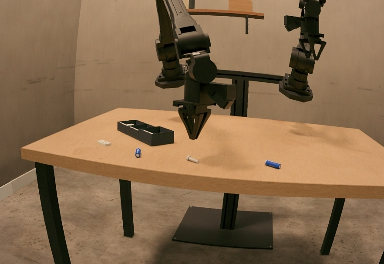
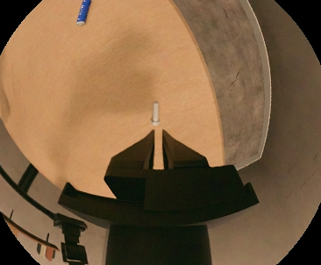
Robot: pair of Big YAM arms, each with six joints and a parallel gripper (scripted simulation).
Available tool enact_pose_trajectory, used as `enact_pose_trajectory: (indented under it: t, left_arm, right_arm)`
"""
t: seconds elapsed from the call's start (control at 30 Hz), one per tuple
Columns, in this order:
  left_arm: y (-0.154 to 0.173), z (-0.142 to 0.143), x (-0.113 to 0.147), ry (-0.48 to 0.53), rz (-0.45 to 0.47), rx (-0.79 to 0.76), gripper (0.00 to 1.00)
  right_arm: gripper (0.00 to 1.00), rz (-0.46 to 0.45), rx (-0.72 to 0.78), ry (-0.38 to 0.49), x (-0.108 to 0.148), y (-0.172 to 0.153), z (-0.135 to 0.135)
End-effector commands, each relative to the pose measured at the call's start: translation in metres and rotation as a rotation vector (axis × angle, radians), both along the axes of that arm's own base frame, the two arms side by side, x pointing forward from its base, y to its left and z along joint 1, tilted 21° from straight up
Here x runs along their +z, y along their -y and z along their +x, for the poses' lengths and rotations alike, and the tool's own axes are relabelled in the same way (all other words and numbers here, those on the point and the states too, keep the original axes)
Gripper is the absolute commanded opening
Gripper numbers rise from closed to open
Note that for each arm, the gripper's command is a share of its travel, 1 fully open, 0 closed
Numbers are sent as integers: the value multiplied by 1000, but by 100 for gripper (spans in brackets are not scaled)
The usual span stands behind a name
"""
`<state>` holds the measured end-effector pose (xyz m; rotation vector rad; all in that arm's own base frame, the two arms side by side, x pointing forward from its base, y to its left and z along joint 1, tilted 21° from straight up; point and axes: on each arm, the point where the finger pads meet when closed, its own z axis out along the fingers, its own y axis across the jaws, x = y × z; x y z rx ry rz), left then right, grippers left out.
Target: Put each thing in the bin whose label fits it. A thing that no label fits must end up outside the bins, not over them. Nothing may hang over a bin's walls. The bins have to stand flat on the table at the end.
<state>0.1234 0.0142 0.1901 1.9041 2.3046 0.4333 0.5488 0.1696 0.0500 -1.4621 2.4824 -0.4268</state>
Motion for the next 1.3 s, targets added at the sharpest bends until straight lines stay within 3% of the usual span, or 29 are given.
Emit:
enact_pose_trajectory:
  t: [0.0,1.27]
  left_arm:
    - [0,5,33,71,-9,-4,100]
    - [0,5,33,71,-9,-4,100]
  right_arm:
    - [10,4,10,10,1,-14,-2]
    - [10,6,10,15,-3,-17,1]
